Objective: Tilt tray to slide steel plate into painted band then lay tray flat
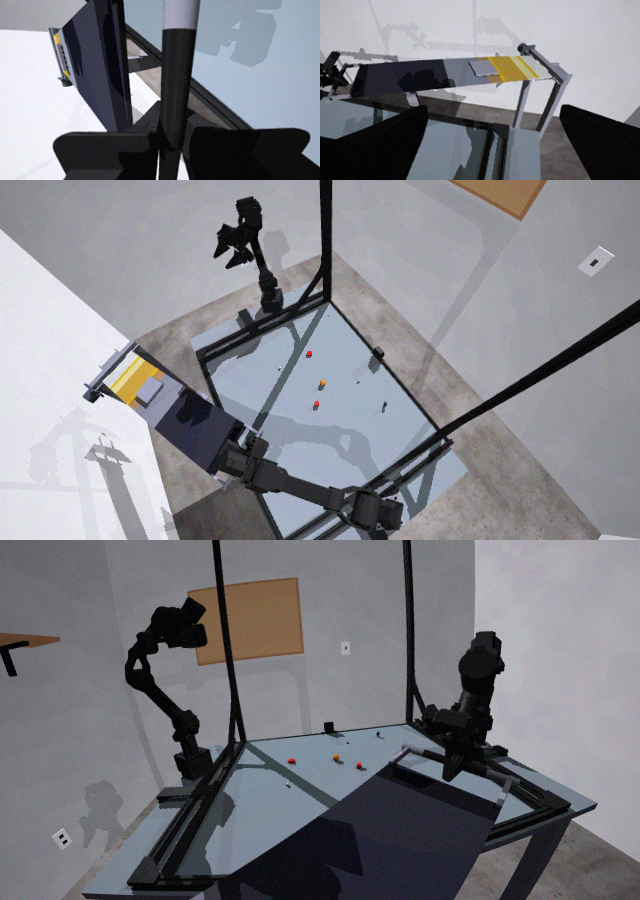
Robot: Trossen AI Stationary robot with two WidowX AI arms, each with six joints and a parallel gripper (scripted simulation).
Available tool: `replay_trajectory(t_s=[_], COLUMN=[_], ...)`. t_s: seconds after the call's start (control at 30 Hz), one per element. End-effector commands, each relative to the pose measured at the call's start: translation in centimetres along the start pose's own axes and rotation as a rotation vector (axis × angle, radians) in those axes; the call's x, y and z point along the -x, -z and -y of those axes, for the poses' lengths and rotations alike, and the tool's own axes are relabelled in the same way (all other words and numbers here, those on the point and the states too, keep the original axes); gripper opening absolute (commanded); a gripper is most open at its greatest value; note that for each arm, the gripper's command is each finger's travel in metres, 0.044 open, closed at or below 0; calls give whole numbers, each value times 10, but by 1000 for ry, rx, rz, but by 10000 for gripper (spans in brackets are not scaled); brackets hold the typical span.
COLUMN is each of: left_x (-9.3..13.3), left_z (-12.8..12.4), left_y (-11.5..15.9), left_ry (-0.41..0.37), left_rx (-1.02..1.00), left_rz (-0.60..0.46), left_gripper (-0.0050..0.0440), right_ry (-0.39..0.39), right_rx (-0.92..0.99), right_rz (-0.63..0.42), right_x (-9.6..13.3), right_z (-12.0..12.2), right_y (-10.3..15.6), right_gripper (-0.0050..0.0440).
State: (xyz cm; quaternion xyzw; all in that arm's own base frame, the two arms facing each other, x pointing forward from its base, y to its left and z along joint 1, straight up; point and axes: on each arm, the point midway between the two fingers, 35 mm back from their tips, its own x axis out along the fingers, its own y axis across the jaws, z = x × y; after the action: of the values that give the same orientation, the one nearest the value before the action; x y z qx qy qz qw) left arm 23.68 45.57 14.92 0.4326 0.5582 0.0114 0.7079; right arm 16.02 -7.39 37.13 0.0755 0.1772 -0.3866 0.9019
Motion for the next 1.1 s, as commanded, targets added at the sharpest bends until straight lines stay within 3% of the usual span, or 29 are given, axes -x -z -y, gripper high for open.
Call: replay_trajectory(t_s=[0.0,0.6,0.73,0.8,1.07], left_x=[20,28,14,-9,-5], left_z=[-21,-30,-14,11,7], left_y=[0,0,0,0,0], left_ry=[-63,-86,-83,-56,-27], left_rx=[0,0,0,0,0], left_rz=[-4,-4,-4,-4,-4], left_gripper=[0,0,0,0,0], right_ry=[2,2,2,2,2], right_rx=[-2,-2,-2,-2,-2], right_rz=[2,2,2,2,2], right_x=[0,0,0,0,0], right_z=[0,0,0,0,0], right_y=[0,0,0,0,0], right_gripper=[440,440,440,440,440])
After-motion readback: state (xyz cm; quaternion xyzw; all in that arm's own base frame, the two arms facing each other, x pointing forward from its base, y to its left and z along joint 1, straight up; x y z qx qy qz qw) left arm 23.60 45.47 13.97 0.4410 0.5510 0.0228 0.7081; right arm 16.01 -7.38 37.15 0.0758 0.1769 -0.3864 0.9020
